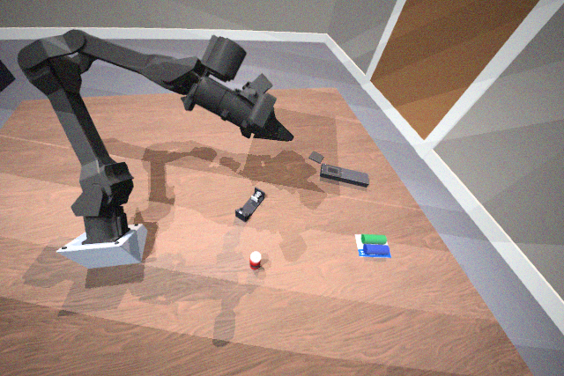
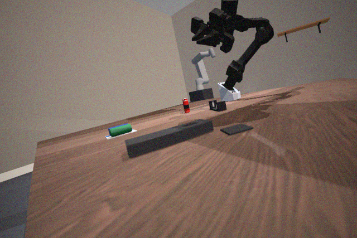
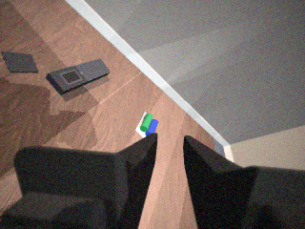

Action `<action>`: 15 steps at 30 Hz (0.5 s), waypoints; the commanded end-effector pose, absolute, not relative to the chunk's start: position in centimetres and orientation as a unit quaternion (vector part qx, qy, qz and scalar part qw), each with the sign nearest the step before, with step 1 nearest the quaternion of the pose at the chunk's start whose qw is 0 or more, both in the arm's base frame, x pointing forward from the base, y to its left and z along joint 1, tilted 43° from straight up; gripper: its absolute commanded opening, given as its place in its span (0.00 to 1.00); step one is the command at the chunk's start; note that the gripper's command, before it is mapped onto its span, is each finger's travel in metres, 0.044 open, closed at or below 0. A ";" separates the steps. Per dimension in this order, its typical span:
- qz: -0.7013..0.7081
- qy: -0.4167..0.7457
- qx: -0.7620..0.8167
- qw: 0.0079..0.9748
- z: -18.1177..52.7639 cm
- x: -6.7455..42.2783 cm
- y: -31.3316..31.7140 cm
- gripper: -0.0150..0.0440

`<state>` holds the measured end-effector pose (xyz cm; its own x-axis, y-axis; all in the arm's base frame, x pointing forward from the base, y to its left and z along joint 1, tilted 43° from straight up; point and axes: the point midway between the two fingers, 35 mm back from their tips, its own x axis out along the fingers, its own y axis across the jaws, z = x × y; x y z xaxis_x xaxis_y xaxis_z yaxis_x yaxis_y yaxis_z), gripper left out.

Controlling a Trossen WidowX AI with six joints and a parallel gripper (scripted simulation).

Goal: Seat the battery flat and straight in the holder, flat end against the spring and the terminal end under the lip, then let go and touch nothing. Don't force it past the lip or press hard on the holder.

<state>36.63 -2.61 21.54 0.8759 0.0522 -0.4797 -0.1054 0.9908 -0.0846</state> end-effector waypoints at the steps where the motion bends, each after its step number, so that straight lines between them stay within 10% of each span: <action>1: 0.093 0.389 -0.044 0.916 15.3 36.8 -3.9 0.25; 15: 0.298 0.645 0.192 0.677 3.9 31.3 -5.8 0.25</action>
